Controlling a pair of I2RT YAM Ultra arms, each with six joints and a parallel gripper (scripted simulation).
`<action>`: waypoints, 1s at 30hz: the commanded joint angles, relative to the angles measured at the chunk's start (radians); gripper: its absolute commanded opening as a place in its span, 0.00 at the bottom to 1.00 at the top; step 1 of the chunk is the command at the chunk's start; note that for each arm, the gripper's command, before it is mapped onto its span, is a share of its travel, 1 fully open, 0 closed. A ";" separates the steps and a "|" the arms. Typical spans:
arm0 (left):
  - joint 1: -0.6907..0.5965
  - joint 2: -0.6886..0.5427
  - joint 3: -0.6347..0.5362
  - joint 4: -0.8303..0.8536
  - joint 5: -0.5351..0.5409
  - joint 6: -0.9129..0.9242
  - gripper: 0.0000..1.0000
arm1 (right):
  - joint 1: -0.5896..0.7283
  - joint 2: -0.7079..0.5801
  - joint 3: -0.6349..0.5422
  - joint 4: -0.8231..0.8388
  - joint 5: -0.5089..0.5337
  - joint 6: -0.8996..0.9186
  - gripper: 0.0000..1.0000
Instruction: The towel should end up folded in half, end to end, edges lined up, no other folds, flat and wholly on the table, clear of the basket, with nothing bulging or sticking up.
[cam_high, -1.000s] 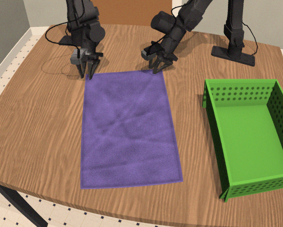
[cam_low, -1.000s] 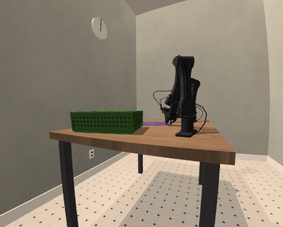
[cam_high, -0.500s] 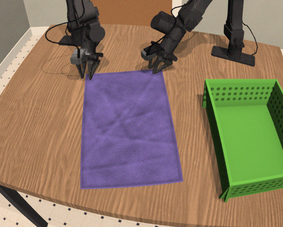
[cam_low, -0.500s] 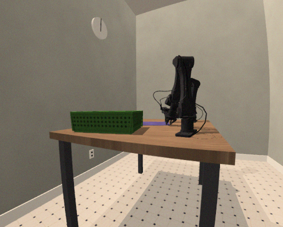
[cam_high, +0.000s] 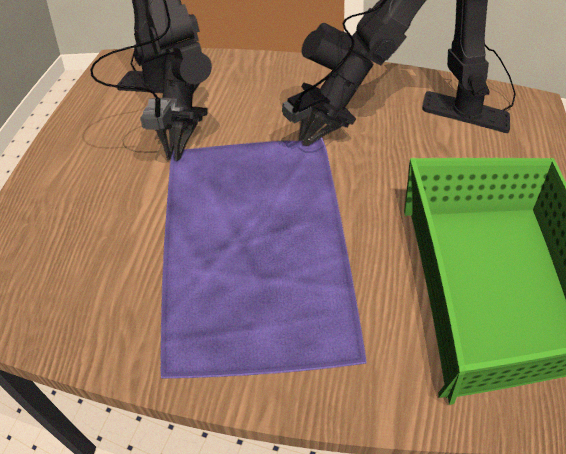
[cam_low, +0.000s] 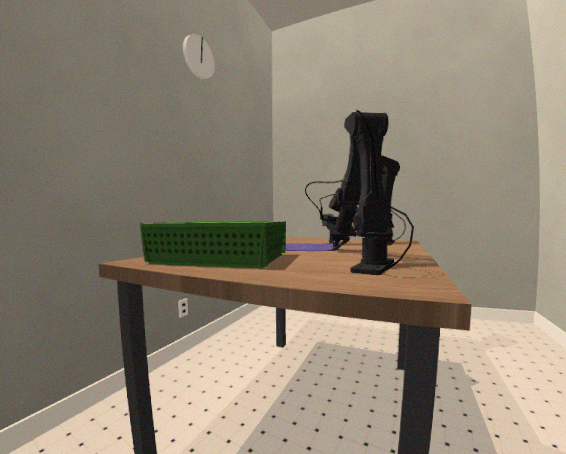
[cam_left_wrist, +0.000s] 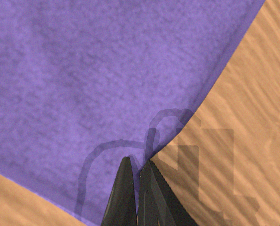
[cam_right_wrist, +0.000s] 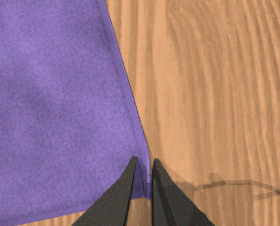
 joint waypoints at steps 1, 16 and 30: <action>0.021 0.017 0.001 -0.016 0.017 0.025 0.02 | 0.016 0.028 -0.012 0.025 0.028 0.013 0.05; 0.000 -0.027 -0.008 -0.012 0.006 0.006 0.00 | 0.035 0.004 -0.005 -0.015 0.045 0.029 0.00; 0.164 -0.112 0.043 -0.066 0.203 0.120 0.00 | -0.021 0.012 0.142 -0.074 -0.040 -0.019 0.00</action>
